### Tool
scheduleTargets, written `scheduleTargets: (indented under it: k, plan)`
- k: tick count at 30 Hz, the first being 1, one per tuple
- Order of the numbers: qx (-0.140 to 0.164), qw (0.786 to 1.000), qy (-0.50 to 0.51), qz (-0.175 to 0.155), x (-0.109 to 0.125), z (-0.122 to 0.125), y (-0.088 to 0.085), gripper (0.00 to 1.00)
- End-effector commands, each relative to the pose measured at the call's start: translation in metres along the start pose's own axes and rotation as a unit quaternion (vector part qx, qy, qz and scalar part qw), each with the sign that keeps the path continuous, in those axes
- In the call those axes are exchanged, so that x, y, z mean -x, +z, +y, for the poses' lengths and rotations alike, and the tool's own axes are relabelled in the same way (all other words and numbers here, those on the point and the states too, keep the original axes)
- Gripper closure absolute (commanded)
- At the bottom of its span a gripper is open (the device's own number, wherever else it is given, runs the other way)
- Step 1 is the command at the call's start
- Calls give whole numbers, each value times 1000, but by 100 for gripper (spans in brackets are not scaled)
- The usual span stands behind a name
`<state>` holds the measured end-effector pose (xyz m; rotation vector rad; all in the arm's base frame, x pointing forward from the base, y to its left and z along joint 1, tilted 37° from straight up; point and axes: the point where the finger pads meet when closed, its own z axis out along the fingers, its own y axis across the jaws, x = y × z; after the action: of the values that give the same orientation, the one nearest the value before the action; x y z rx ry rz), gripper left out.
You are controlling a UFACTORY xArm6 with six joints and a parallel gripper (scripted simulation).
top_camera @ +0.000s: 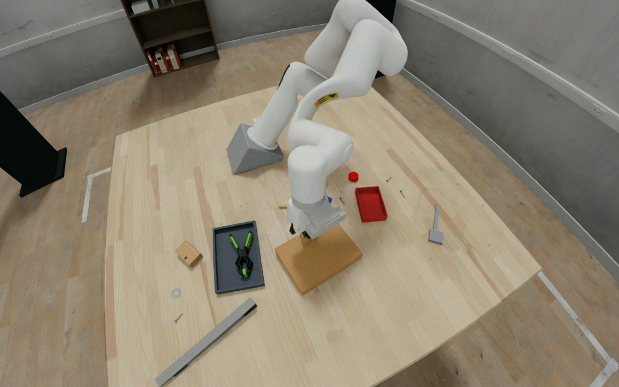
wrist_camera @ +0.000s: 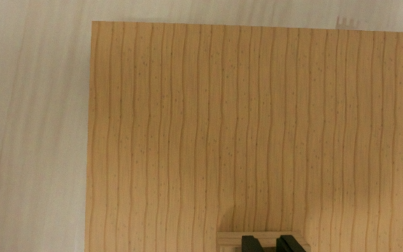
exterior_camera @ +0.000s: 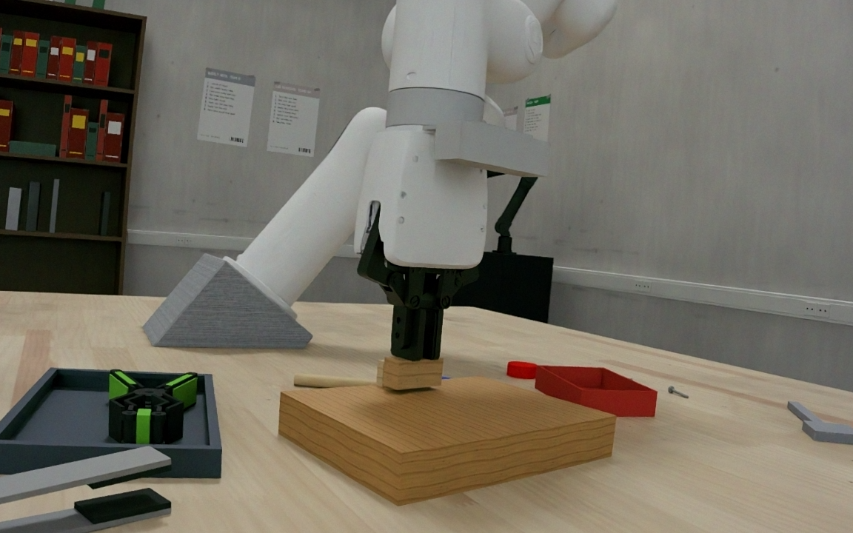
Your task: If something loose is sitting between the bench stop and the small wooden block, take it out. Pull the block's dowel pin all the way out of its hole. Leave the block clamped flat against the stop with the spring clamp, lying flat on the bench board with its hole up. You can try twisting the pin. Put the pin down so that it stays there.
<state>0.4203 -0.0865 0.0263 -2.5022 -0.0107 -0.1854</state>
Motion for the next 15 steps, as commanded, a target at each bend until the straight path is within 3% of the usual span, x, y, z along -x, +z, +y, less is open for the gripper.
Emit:
scheduleTargets:
  k: [1, 15]
  plan:
    - [1, 1000, 2, 2, 0, 0, -1, 100]
    - [1, 1000, 9, 2, 2, -2, -1, 100]
